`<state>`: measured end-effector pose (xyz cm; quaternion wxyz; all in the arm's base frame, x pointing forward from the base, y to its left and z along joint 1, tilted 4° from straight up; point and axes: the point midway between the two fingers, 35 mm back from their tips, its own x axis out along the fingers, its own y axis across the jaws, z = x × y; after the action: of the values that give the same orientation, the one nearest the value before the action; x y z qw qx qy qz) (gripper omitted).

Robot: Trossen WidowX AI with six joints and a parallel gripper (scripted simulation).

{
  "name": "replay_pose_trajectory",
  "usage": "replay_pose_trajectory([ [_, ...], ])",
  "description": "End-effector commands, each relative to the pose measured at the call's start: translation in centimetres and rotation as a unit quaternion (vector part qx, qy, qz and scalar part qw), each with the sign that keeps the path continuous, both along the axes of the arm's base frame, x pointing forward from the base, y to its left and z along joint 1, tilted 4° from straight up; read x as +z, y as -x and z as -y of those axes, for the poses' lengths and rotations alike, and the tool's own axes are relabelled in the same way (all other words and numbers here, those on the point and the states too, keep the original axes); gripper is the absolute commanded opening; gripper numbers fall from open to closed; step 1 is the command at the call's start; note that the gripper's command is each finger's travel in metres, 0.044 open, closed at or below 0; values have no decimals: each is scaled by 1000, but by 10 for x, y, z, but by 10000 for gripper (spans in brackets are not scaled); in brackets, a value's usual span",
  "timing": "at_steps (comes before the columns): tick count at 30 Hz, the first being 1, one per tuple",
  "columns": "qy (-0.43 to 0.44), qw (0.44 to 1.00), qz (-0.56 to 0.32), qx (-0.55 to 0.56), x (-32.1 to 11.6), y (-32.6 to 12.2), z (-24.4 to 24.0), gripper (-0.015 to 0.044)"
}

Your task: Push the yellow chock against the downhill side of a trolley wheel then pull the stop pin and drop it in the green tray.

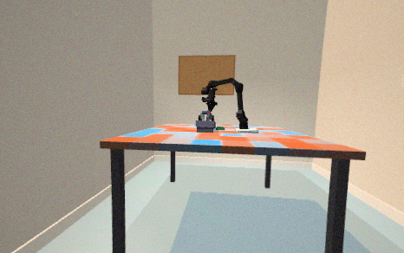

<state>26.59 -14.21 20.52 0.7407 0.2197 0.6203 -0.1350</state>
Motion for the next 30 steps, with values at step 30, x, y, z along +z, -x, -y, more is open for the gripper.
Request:
replay_pose_trajectory([
  [30,-187,835,-111,-505,35,-34,-170,190],
])
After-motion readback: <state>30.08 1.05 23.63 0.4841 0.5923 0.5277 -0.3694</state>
